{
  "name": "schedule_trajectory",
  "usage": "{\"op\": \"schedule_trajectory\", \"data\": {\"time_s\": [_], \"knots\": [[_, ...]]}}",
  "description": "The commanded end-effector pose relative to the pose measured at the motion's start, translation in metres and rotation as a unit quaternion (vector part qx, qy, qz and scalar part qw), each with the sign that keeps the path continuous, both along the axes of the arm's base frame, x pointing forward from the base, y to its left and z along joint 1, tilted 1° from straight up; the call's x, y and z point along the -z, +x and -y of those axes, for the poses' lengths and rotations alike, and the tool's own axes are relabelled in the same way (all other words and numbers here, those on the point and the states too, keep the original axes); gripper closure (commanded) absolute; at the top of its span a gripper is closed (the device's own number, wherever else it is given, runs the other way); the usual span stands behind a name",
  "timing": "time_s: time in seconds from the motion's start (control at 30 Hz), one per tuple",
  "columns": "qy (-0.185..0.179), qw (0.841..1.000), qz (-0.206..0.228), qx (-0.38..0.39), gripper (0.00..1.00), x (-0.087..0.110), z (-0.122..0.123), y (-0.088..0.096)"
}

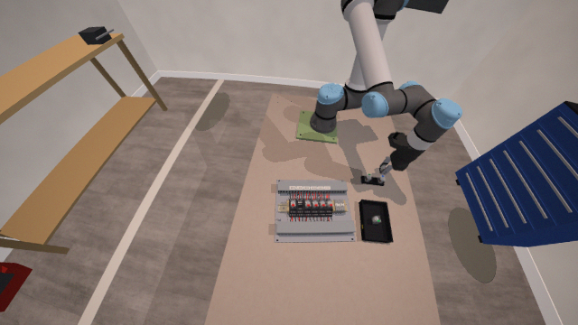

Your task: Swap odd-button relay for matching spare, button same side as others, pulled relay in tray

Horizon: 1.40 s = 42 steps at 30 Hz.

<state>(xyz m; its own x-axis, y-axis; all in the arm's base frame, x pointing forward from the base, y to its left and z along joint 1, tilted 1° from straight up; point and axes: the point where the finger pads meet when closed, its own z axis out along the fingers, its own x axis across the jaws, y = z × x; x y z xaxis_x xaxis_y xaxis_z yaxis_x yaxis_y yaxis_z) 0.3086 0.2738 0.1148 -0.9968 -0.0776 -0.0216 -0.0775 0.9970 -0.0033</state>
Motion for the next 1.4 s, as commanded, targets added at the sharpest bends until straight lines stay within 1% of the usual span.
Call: {"op": "schedule_trajectory", "data": {"time_s": [0.0,1.03,1.2,1.37], "knots": [[0.0,1.0,0.001,0.0,1.0,0.0008,-0.0002,0.0004],[0.0,1.0,0.001,0.0,1.0,0.0028,-0.0002,0.0004],[-0.001,0.998,0.001,-0.069,1.0,0.0028,-0.0002,0.0004],[-0.001,0.998,0.001,-0.069,1.0,0.0028,-0.0002,0.0004]]}}
